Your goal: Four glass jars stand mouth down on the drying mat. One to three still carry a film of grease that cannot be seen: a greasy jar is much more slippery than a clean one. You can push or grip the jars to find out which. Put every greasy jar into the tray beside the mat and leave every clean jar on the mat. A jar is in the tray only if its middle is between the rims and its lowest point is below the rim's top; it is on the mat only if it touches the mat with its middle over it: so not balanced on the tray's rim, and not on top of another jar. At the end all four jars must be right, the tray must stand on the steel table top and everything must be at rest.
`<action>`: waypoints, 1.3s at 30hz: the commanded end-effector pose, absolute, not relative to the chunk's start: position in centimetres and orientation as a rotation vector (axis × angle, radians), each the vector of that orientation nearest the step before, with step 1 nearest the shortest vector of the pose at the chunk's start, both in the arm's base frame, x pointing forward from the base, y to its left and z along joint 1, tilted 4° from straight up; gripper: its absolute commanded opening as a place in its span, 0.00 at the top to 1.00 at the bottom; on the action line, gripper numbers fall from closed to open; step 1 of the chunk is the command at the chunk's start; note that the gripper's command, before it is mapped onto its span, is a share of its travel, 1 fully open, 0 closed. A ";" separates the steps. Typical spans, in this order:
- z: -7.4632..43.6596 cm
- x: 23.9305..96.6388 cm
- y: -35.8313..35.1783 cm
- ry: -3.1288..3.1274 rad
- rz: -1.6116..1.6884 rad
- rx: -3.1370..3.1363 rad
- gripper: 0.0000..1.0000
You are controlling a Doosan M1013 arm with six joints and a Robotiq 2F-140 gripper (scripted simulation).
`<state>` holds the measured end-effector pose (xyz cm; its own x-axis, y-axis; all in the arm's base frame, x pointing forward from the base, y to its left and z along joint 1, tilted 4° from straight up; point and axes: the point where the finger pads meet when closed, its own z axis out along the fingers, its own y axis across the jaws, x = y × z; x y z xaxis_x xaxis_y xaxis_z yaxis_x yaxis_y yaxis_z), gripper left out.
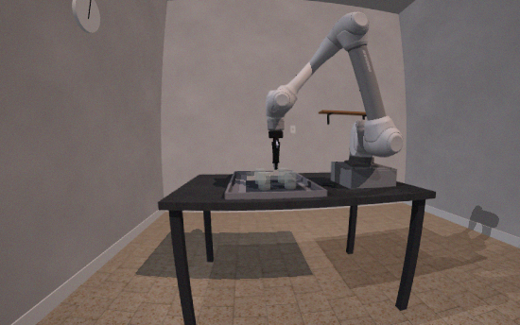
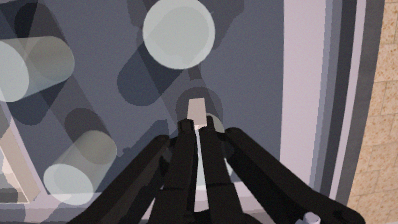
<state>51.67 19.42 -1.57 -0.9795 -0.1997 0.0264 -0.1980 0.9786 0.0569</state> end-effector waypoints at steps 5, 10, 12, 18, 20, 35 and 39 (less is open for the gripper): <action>-1.6 51.7 19.4 -3.093 -0.084 0.311 1.00; -1.6 51.7 19.4 -3.093 -0.084 0.311 1.00; -1.6 51.7 19.4 -3.093 -0.084 0.311 1.00; -0.8 51.7 19.4 -3.093 -0.084 0.311 1.00; 0.7 51.8 19.3 -3.093 -0.084 0.311 1.00; 5.8 52.7 14.3 -3.093 -0.084 0.311 1.00; 5.6 53.2 11.2 -3.093 -0.084 0.311 1.00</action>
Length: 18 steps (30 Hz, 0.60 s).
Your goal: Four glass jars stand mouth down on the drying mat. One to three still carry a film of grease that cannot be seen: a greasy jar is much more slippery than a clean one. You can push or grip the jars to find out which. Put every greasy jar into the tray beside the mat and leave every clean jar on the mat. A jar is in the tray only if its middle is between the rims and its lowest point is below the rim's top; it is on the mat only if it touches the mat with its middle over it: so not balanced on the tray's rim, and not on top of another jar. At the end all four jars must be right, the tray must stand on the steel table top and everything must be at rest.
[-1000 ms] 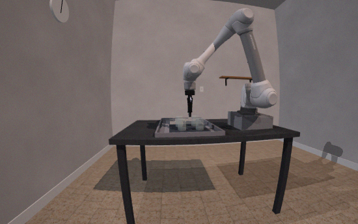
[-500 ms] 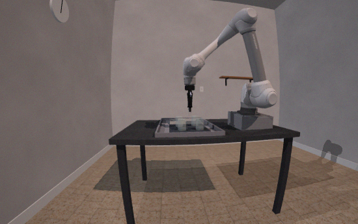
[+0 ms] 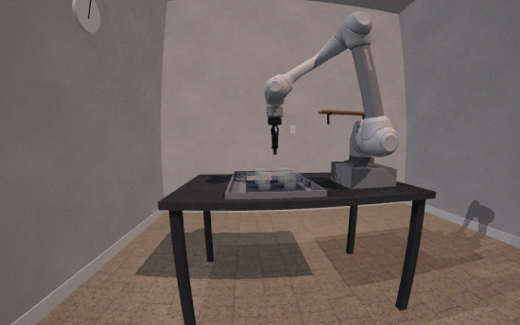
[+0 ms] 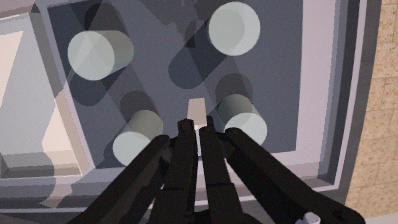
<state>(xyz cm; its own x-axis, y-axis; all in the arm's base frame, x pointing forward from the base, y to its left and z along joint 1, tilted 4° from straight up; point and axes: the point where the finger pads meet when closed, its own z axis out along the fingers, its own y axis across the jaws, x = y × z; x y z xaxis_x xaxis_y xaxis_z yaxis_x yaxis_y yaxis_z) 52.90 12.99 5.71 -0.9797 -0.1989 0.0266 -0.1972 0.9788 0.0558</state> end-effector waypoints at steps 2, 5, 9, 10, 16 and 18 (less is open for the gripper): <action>5.6 53.4 10.4 -3.093 -0.084 0.311 1.00; 5.5 53.6 8.8 -3.093 -0.084 0.311 1.00; 5.3 54.2 5.6 -3.093 -0.084 0.311 1.00; 5.3 54.3 4.9 -3.093 -0.084 0.311 1.00; 5.0 55.1 0.1 -3.093 -0.084 0.311 1.00; 4.5 55.1 0.2 -3.093 -0.084 0.311 1.00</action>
